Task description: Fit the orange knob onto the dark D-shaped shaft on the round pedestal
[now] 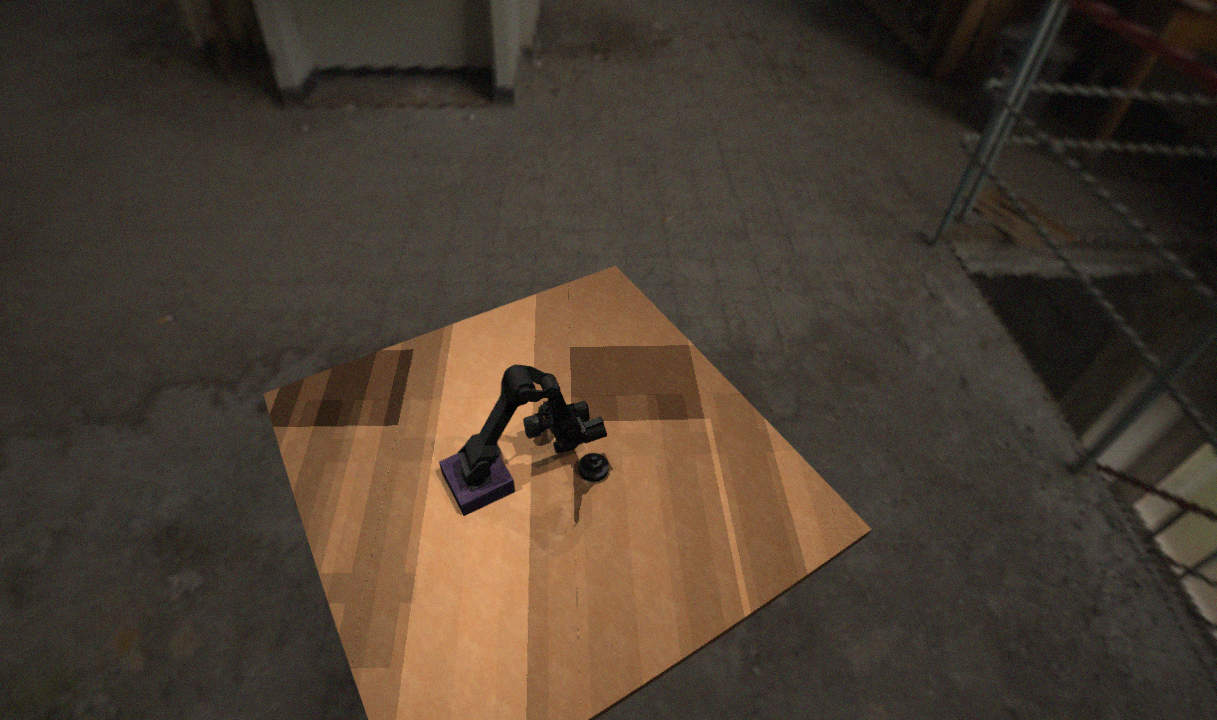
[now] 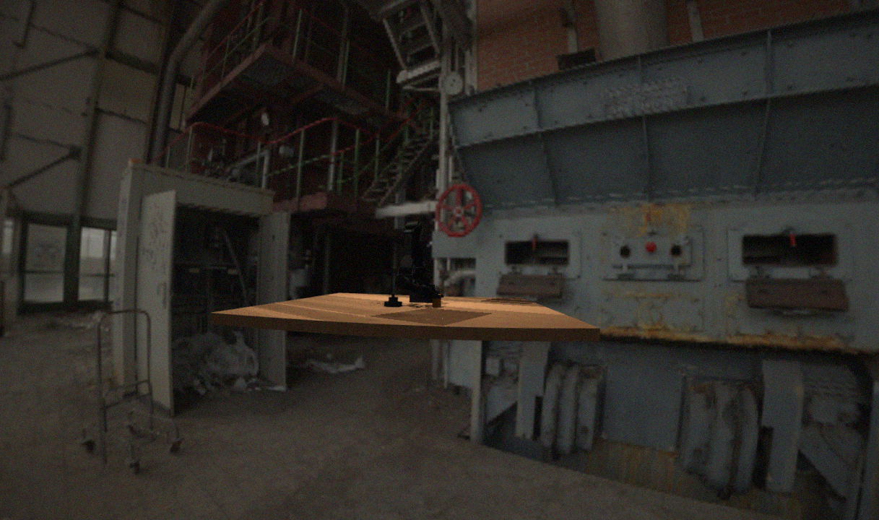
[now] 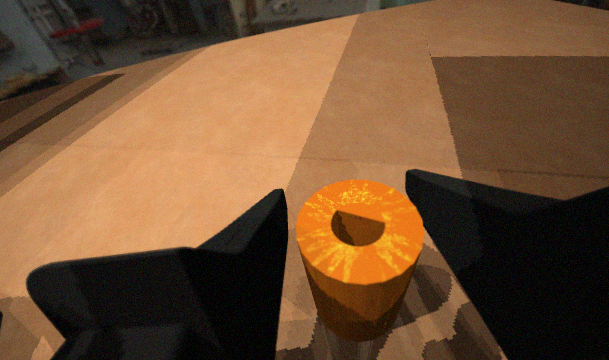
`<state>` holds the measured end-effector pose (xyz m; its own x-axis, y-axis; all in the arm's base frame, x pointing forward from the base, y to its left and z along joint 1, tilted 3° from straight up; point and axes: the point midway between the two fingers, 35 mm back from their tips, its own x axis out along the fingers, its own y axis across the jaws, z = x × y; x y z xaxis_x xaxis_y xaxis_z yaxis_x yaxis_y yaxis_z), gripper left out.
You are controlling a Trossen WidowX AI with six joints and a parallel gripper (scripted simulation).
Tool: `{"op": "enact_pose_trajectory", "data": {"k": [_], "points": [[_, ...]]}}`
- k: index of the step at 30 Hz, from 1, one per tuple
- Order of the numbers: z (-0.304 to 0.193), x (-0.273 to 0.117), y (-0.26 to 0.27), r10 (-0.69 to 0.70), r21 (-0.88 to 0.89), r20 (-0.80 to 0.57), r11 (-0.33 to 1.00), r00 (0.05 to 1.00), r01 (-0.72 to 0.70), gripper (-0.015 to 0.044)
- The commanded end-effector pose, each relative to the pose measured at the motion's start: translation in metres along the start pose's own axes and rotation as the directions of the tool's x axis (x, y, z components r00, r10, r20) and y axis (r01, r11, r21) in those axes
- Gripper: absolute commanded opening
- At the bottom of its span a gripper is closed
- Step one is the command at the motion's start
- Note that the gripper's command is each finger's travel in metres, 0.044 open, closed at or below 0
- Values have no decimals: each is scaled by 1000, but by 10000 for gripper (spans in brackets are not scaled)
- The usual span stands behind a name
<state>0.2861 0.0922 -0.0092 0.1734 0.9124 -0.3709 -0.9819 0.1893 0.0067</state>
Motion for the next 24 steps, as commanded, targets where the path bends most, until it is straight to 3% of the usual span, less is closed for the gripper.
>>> {"op": "enact_pose_trajectory", "data": {"k": [1, 13, 20, 24], "points": [[0, 0, 0, 0, 2, 0, 1000, 1000, 0, 260], [0, 0, 0, 0, 2, 0, 1000, 1000, 0, 260], [0, 0, 0, 0, 2, 0, 1000, 1000, 0, 440], [0, 0, 0, 0, 2, 0, 1000, 1000, 0, 440]]}}
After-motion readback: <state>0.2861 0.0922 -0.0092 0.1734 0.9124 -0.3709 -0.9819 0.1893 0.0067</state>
